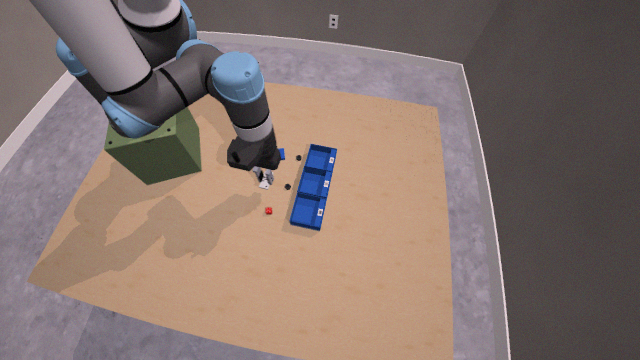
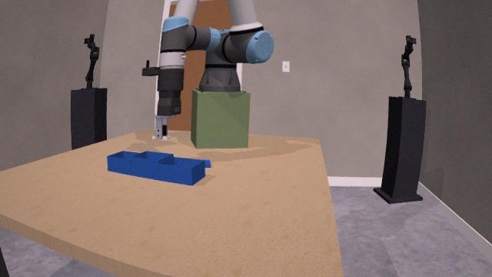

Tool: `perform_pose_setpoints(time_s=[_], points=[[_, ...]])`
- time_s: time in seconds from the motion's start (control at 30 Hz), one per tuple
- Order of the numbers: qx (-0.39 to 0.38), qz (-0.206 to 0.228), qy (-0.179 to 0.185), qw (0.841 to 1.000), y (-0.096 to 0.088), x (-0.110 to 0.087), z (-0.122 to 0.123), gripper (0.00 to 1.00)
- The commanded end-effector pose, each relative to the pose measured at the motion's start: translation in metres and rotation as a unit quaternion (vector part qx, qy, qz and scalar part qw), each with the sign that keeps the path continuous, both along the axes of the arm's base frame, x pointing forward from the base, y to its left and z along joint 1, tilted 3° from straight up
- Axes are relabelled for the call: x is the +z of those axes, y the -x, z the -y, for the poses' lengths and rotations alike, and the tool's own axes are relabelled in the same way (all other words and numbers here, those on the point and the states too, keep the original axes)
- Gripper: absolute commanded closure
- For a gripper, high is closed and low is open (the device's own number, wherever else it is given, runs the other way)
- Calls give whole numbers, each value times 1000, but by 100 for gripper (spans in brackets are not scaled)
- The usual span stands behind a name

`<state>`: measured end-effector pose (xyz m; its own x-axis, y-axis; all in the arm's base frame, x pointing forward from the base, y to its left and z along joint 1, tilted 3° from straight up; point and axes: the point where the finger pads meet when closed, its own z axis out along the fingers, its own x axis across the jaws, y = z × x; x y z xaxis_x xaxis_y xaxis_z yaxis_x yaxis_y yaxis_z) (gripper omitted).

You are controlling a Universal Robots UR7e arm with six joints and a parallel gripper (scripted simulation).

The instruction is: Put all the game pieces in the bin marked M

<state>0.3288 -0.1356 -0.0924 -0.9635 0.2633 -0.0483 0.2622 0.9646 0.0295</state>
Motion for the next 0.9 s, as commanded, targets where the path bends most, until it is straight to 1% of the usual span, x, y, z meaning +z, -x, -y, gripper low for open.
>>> perform_pose_setpoints(time_s=[0.0, 0.13, 0.2, 0.23, 0.33, 0.4, 0.73, 0.87], points=[[0, 1, 1, 1000, -21, 2, 15, 51], [0, 1, 1, 1000, -39, 2, 28, 51], [0, 1, 1, 1000, -39, 2, 28, 51], [12, 1, 2, 1000, -44, 3, 31, 51], [12, 1, 2, 1000, -59, 3, 41, 51], [12, 1, 2, 1000, -59, 3, 41, 51], [12, 1, 2, 1000, -107, 6, 75, 51], [12, 1, 2, 1000, -111, 6, 78, 51]])
